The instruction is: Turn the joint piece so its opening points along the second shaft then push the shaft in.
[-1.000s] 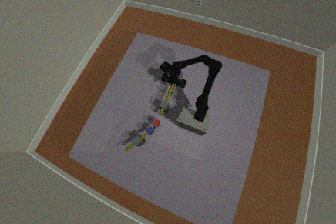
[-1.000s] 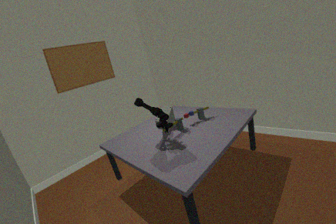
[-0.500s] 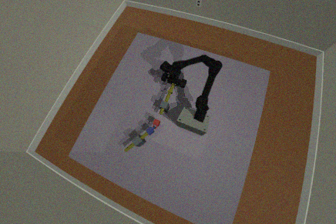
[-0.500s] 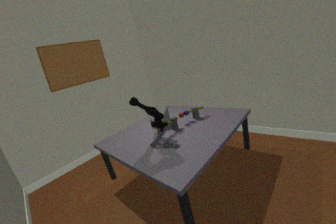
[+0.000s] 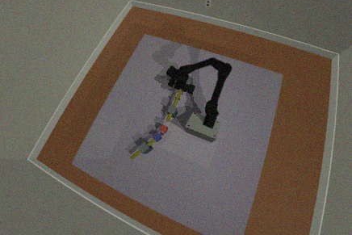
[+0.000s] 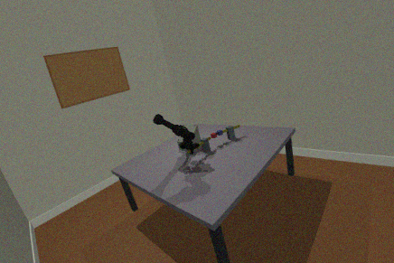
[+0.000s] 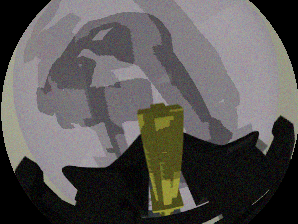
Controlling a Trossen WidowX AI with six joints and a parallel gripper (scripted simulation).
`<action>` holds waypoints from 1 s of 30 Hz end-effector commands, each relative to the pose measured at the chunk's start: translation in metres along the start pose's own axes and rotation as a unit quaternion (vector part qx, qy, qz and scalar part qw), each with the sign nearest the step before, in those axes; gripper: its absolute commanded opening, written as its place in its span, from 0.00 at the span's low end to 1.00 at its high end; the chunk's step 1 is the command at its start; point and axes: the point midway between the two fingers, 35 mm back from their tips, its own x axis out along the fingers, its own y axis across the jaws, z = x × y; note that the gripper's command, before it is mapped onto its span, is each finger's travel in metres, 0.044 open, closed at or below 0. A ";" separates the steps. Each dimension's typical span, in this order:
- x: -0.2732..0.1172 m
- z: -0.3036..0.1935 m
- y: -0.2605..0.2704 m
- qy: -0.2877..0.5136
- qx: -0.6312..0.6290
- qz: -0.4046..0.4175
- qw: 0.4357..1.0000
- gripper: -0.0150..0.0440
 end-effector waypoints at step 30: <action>0.001 -0.052 0.000 0.003 -0.001 -0.003 1.000 0.25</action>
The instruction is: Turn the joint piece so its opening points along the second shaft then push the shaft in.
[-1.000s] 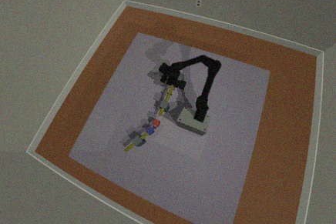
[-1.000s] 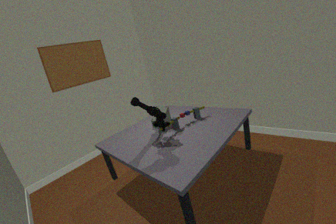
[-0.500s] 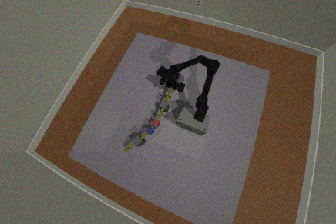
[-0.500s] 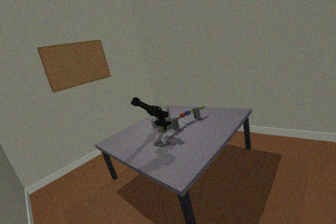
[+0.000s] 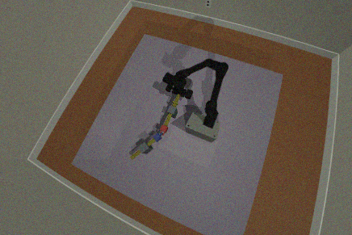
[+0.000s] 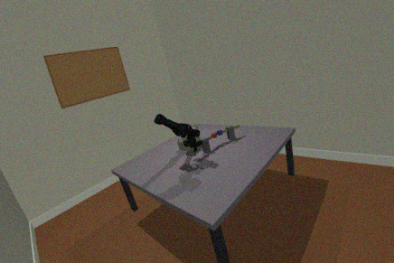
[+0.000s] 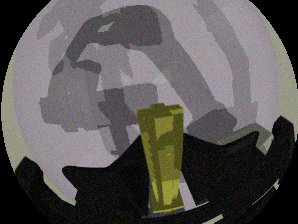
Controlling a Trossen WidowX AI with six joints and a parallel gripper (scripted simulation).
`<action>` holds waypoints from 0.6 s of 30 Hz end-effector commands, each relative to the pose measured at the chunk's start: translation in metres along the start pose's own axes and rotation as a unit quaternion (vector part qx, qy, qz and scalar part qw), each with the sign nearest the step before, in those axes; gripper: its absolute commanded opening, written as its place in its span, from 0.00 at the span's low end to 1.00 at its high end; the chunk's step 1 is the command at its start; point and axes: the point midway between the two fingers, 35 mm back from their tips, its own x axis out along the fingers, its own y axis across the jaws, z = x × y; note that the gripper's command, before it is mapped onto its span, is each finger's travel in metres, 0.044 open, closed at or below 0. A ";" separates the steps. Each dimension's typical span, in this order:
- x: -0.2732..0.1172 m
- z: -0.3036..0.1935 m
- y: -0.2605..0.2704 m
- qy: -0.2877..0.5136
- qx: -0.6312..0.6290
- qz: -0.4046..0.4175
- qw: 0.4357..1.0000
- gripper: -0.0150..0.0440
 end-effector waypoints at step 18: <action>0.001 -0.036 0.000 0.003 -0.002 0.000 1.000 0.25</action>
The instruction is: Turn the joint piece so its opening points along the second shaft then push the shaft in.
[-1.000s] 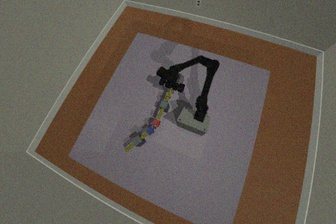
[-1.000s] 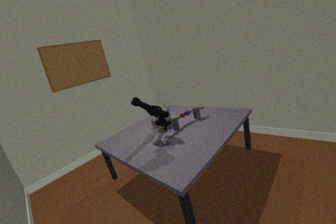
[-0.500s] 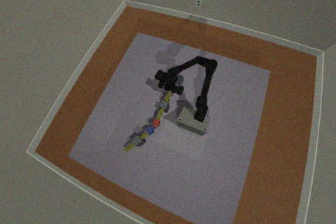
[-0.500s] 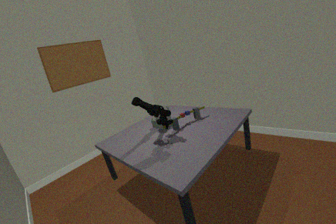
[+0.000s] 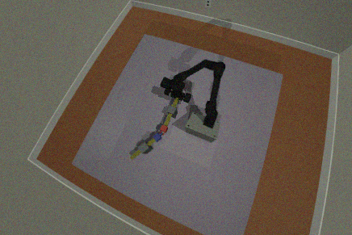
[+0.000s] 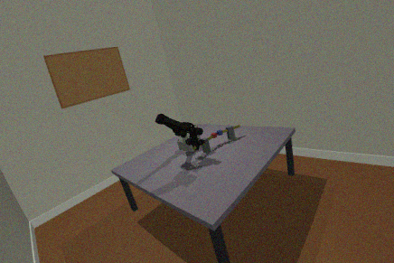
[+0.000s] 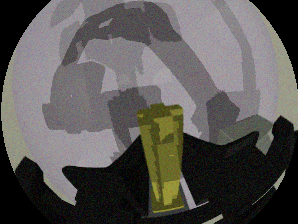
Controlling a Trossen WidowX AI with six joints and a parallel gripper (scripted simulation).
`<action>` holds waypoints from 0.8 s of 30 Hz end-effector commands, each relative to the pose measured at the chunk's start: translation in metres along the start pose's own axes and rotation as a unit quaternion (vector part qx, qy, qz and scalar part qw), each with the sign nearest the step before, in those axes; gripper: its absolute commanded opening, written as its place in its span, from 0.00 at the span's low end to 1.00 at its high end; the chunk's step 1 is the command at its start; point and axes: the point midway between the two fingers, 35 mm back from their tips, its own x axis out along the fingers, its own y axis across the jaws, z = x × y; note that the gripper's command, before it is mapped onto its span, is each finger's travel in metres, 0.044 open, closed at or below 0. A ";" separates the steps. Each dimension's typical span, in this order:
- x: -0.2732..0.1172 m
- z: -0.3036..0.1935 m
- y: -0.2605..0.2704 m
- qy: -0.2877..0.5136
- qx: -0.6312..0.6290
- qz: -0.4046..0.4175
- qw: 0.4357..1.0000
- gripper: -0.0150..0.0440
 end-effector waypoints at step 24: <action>0.000 -0.002 0.000 0.000 0.001 0.000 1.000 0.50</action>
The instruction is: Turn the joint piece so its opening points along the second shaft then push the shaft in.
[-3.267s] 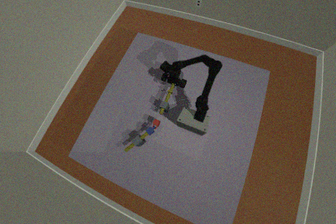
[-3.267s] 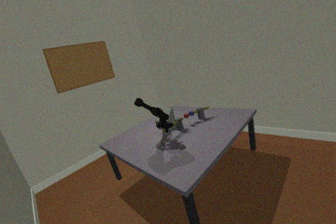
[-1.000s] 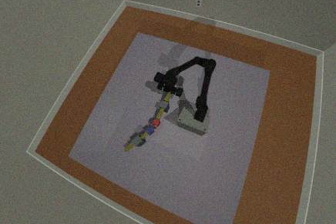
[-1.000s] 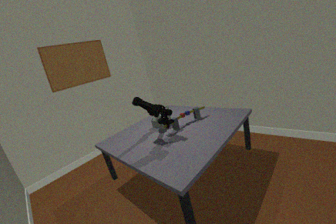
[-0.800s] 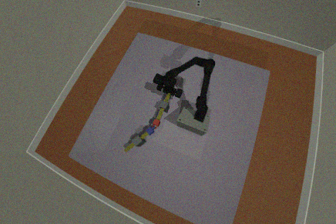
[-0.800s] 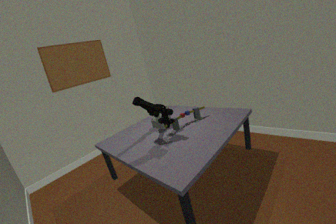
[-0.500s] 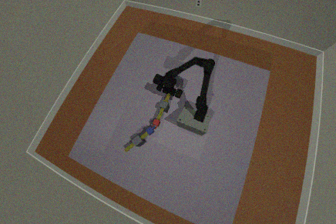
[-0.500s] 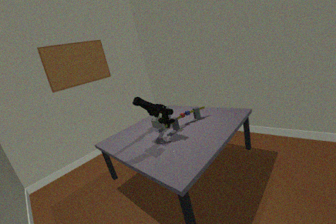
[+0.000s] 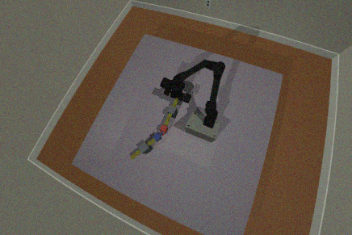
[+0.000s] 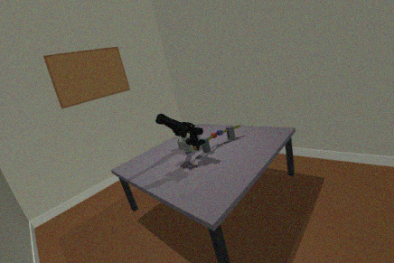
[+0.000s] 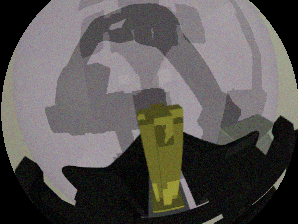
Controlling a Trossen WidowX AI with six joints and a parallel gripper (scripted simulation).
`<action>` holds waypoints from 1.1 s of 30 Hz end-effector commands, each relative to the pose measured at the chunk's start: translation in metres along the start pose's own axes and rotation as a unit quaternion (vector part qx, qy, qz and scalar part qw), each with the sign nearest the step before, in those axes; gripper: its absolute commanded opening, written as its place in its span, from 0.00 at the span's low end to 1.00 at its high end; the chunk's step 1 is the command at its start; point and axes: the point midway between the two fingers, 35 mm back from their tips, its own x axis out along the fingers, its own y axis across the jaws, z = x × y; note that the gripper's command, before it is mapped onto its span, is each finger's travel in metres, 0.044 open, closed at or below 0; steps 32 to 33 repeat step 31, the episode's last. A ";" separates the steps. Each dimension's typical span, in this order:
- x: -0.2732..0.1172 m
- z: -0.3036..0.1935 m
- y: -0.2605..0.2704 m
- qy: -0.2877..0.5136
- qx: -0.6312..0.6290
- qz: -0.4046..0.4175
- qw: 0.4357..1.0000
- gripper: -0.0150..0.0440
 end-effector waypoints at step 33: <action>-0.029 0.000 0.000 0.003 -0.002 0.001 1.000 1.00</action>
